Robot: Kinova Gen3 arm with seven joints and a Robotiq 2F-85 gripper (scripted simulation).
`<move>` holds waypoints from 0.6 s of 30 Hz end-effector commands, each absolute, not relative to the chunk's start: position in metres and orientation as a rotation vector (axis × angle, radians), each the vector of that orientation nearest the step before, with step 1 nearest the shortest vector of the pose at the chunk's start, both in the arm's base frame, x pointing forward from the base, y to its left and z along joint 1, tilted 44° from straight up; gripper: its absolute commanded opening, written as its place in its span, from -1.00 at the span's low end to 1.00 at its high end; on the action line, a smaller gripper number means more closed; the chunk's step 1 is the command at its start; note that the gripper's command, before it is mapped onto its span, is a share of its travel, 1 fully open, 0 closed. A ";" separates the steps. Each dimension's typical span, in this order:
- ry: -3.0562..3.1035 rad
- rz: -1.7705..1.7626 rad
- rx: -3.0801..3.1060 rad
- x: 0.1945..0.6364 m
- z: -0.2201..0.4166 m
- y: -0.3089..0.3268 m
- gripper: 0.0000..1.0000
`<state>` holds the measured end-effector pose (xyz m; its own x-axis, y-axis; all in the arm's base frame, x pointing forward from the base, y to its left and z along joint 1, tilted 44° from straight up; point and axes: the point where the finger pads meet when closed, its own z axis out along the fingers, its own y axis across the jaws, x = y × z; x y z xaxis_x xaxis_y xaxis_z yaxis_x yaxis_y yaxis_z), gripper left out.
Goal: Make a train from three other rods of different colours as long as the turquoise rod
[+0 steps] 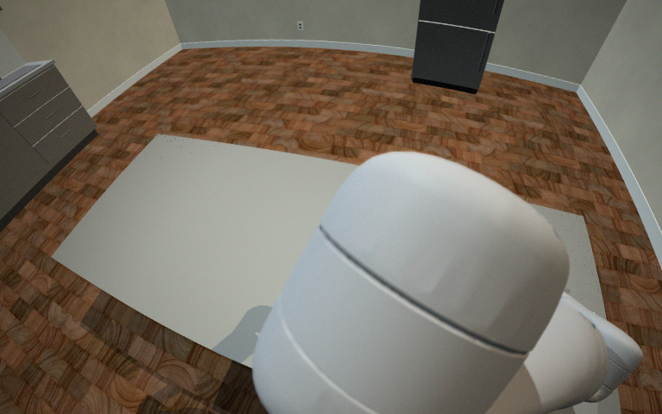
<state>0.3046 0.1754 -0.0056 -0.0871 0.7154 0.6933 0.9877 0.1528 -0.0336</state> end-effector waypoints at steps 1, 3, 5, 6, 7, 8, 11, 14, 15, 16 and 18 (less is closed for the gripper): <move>-1.864 -0.617 -1.621 0.305 -0.005 0.175 -0.52; -1.864 -0.617 -1.621 0.305 -0.005 0.174 -0.52; -1.864 -0.617 -1.621 0.305 -0.004 0.174 -0.52; -1.864 -0.617 -1.621 0.305 -0.004 0.173 -0.52; -1.864 -0.617 -1.621 0.306 -0.002 0.172 -0.52; -1.864 -0.617 -1.621 0.306 -0.001 0.170 -0.52; -1.864 -0.617 -1.621 0.307 0.006 0.164 -0.52; -1.864 -0.617 -1.621 0.309 0.016 0.155 -0.52; -1.864 -0.617 -1.621 0.310 0.019 0.151 -0.52; -1.864 -0.617 -1.621 0.310 0.023 0.148 -0.52; -1.864 -0.617 -1.621 0.312 0.031 0.141 -0.52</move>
